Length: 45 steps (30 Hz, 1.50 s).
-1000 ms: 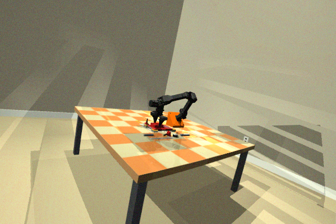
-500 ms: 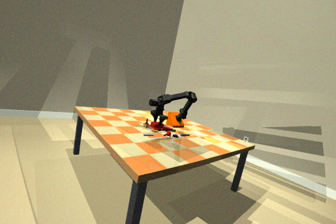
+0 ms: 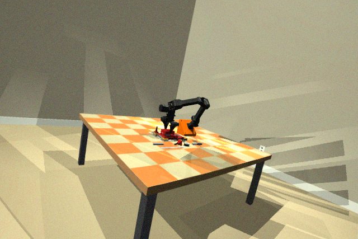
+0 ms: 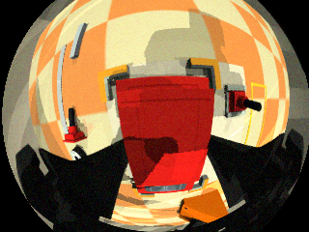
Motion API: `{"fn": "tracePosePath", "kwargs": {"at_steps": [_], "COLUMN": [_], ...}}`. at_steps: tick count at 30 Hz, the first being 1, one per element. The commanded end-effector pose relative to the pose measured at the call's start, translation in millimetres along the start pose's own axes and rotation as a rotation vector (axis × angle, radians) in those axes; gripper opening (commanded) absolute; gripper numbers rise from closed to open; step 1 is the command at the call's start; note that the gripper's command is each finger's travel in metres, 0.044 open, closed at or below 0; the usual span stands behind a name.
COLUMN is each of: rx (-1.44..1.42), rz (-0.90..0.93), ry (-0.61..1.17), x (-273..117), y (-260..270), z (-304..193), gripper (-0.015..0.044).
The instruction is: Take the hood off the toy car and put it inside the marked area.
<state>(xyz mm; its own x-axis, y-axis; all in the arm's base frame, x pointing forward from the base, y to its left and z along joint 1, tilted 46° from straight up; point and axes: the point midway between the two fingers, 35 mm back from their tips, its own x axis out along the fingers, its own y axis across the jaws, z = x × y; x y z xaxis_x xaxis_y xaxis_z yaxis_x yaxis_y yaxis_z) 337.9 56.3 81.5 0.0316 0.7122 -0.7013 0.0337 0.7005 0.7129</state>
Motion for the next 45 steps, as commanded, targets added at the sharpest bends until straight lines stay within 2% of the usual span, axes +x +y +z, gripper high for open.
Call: {"fn": "tracePosePath", "kwargs": {"at_steps": [1,12,24,26,45], "rx": [-0.008,-0.008,-0.007,0.000,0.029], "rz": [-0.005,-0.006,-0.007,-0.001,-0.021], "ry": [-0.006,-0.006,-0.006,-0.003,-0.025], "x": [-5,-14,-55,-47,-57], "y": [0,0,0,-1,-100], "z": [2,2,1,1,8], "gripper": [0.0000,0.0000,0.0000,0.0000,0.0000]}}
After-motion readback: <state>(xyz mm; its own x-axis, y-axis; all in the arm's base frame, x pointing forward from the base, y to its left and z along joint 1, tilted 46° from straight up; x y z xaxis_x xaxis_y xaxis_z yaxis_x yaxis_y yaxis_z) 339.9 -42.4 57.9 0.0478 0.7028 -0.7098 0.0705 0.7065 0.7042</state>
